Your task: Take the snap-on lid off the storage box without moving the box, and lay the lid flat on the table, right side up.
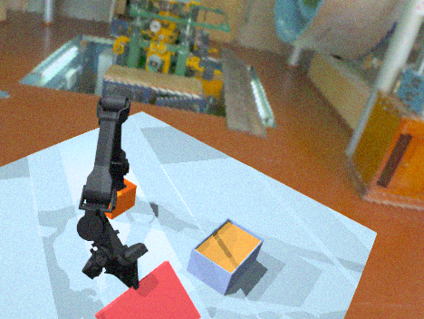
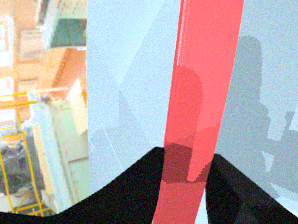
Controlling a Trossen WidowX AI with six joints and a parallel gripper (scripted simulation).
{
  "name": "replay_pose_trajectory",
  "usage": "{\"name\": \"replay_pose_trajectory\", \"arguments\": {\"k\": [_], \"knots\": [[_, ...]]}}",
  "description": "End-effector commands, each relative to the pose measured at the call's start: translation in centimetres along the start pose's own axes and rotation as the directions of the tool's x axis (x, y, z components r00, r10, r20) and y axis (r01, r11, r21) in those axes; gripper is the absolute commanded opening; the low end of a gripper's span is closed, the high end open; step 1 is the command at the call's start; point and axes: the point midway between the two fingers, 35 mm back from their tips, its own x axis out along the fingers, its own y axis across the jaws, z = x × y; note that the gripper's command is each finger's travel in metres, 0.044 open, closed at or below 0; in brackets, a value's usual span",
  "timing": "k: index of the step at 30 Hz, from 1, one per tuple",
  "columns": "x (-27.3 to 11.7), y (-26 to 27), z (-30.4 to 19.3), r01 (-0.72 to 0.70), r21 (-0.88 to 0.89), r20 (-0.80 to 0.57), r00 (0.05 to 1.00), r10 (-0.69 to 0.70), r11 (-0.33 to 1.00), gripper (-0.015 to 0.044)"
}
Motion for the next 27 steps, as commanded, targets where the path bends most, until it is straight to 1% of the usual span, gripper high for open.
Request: {"name": "replay_pose_trajectory", "arguments": {"k": [1, 27], "knots": [[0.1, 0.0, 0.0, -0.008, -0.009, -0.003, 1.000, 0.008, 1.000, 0.0000], [1.5, -1.6, 0.0, -0.008, -0.009, -0.003, 1.000, 0.008, 1.000, 0.0000]]}}
